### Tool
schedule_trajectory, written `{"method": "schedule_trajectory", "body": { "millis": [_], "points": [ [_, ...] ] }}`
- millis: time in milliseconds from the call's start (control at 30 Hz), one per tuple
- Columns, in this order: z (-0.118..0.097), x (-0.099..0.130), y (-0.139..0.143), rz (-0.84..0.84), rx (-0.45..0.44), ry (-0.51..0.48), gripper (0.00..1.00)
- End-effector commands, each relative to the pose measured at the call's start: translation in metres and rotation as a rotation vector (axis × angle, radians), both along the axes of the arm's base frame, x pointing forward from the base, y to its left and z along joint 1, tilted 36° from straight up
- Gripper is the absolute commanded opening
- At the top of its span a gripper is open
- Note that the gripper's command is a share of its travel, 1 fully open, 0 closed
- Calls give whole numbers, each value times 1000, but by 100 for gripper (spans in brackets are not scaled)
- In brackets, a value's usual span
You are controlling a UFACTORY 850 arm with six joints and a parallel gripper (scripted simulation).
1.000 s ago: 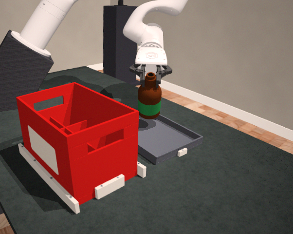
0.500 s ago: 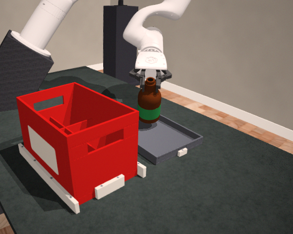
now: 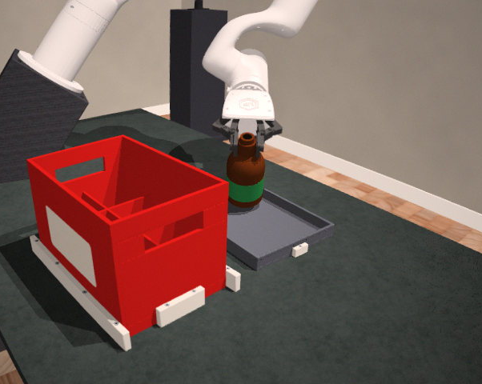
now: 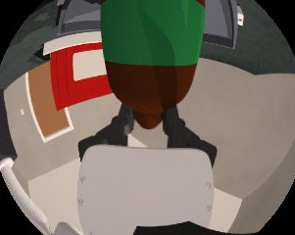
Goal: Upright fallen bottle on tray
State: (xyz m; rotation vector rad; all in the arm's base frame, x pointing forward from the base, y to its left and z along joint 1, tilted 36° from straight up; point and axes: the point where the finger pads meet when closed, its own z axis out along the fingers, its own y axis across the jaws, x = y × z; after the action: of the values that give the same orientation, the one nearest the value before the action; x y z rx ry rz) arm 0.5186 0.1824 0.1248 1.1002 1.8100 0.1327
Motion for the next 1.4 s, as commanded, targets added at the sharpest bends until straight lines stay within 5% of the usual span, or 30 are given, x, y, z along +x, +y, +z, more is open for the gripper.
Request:
{"method": "schedule_trajectory", "body": {
  "millis": [0, 1033, 1067, 1367],
  "points": [
    [-1, 1, 1, 0, 0, -1, 0],
    [-4, 1, 3, 0, 0, -1, 0],
    [-4, 1, 3, 0, 0, -1, 100],
    [-4, 1, 3, 0, 0, -1, 100]
  ]
}}
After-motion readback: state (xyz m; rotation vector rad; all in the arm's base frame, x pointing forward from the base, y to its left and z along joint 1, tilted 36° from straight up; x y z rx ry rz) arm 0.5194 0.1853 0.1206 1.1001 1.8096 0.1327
